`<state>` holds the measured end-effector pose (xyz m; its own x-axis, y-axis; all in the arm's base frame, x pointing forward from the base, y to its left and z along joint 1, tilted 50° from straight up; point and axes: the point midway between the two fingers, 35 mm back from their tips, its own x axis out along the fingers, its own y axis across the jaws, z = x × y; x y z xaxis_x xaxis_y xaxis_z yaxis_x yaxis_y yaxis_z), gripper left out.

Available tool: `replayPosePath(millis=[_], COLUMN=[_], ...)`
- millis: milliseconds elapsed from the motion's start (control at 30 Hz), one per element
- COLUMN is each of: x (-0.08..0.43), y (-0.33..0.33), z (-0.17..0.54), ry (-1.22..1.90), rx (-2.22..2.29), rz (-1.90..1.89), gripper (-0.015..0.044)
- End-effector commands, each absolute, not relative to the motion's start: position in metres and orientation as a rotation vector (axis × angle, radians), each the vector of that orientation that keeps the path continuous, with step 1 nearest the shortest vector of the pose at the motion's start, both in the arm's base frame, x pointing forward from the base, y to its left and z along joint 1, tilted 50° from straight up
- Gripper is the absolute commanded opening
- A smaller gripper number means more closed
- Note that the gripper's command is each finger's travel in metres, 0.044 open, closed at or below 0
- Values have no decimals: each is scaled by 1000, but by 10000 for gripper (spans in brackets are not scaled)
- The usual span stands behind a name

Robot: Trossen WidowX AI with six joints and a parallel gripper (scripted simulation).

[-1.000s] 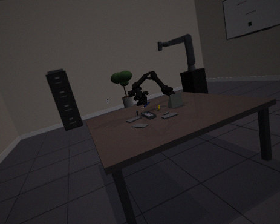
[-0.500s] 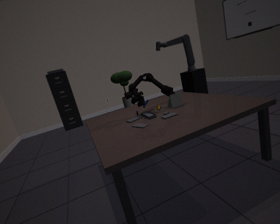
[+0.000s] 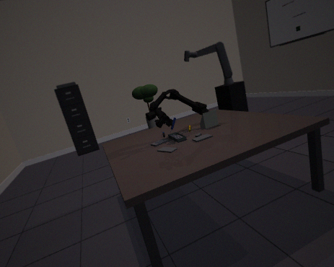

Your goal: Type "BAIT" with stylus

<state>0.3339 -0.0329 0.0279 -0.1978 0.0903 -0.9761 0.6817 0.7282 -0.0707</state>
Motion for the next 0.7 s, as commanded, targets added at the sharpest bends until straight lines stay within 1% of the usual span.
replayPosePath(millis=[0, 667], x=[341, 362], y=[-21, 25], z=[17, -27], ry=[1723, 1686], rx=[710, 1086], rz=[-693, -1265], gripper=[0, 0])
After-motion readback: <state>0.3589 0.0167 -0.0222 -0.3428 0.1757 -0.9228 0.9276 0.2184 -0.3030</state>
